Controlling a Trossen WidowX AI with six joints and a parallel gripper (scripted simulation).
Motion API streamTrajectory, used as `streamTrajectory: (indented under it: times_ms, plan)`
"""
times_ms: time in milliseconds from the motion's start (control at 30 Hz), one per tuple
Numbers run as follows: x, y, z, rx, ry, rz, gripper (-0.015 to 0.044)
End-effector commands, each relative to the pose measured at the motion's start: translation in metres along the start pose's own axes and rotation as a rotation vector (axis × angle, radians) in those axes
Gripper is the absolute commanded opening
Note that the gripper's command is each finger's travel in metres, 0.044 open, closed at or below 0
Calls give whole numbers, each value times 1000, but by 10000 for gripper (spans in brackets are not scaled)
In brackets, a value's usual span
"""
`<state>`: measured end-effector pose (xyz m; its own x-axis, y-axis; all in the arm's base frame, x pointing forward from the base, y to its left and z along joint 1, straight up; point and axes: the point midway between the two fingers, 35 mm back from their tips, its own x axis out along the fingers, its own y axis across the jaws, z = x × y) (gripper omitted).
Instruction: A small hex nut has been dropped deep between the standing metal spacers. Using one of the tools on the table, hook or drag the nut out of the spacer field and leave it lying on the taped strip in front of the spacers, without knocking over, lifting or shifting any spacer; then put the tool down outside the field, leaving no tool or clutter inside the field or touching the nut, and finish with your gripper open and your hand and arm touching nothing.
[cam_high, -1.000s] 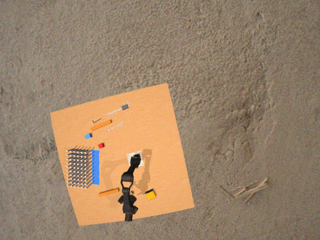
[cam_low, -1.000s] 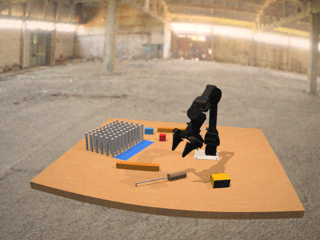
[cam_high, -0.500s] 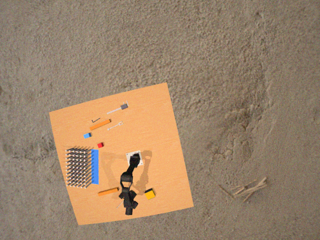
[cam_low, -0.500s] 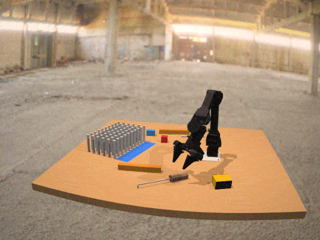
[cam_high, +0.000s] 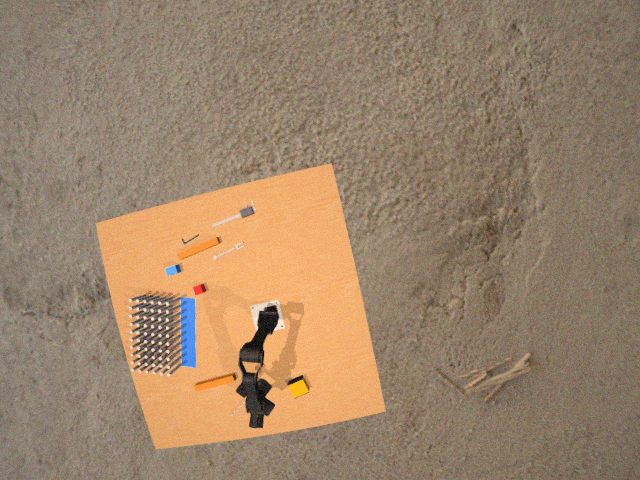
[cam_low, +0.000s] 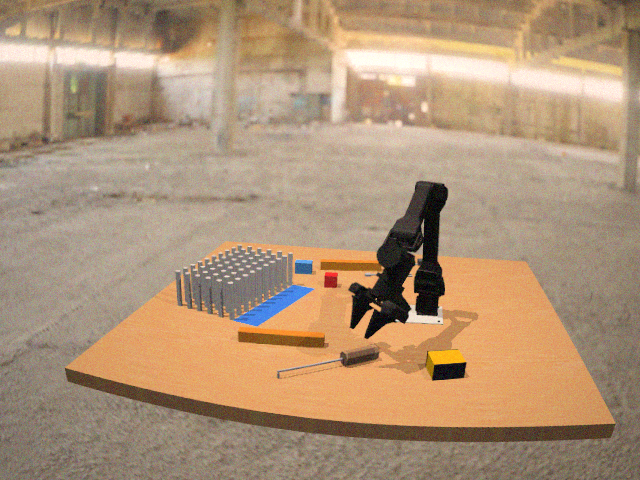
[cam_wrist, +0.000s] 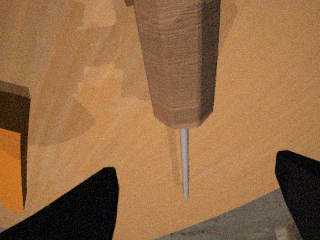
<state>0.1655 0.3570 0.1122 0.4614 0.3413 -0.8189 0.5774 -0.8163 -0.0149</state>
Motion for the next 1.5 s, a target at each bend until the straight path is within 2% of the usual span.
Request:
streamTrajectory:
  times_ms: [0,267,1467]
  plan:
    - [1,0,1,-7,-3,-2,280]
    - [1,0,2,-7,-3,-2,280]
    - [49,1,34,-7,-4,-2,280]
